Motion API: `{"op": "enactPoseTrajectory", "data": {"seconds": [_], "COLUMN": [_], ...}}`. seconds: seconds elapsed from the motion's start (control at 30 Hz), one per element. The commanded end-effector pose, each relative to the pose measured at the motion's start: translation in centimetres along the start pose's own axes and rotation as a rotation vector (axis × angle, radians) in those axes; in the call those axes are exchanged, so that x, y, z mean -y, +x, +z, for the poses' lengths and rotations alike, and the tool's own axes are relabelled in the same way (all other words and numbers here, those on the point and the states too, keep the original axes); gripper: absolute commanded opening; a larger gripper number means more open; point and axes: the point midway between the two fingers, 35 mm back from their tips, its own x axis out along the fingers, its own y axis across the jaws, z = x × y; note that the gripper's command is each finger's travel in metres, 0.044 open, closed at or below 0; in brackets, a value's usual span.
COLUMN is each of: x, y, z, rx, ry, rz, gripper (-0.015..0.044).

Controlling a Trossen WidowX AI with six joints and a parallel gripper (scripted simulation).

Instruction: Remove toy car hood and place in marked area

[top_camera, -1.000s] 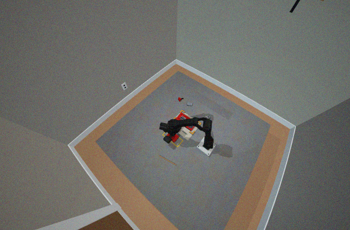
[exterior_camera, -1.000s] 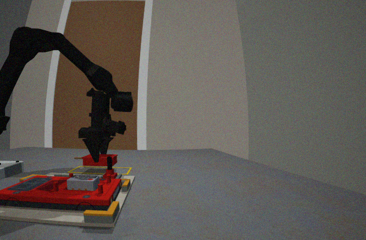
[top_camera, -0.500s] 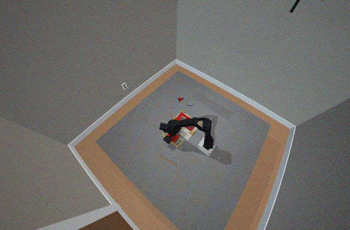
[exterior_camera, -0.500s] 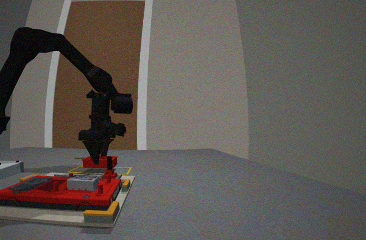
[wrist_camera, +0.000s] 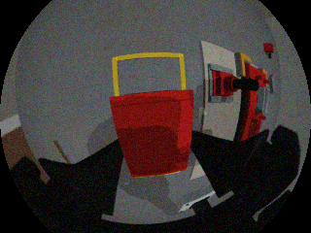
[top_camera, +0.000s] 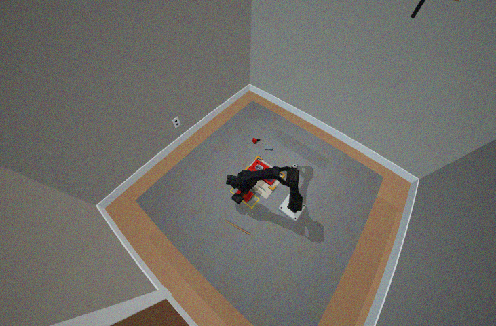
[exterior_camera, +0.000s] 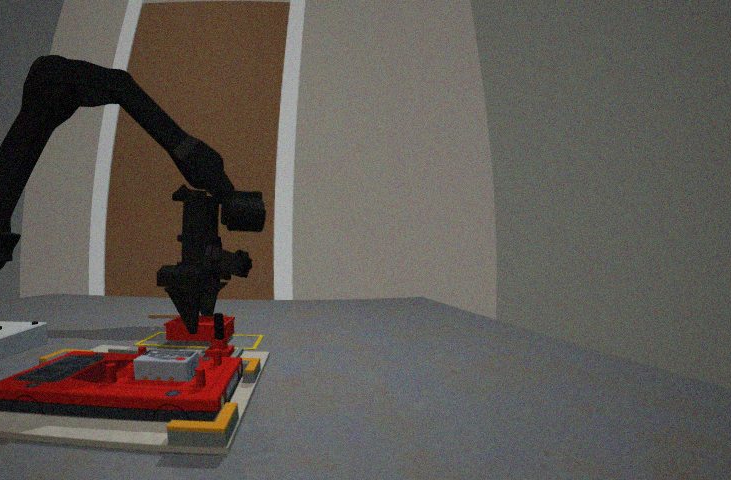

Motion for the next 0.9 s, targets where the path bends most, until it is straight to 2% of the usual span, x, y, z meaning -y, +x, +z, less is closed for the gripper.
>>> {"op": "enactPoseTrajectory", "data": {"seconds": [0.0, 0.4, 0.87], "x": [-0.04, -0.03, 0.0], "y": [0.29, 0.85, 0.63], "z": [-0.02, -0.04, -0.02], "rx": [-0.003, -0.003, 0.0], "ry": [-0.004, -0.004, 0.0], "rz": [0.002, 0.002, 0.0], "gripper": [0.0, 0.0, 0.0368]}}
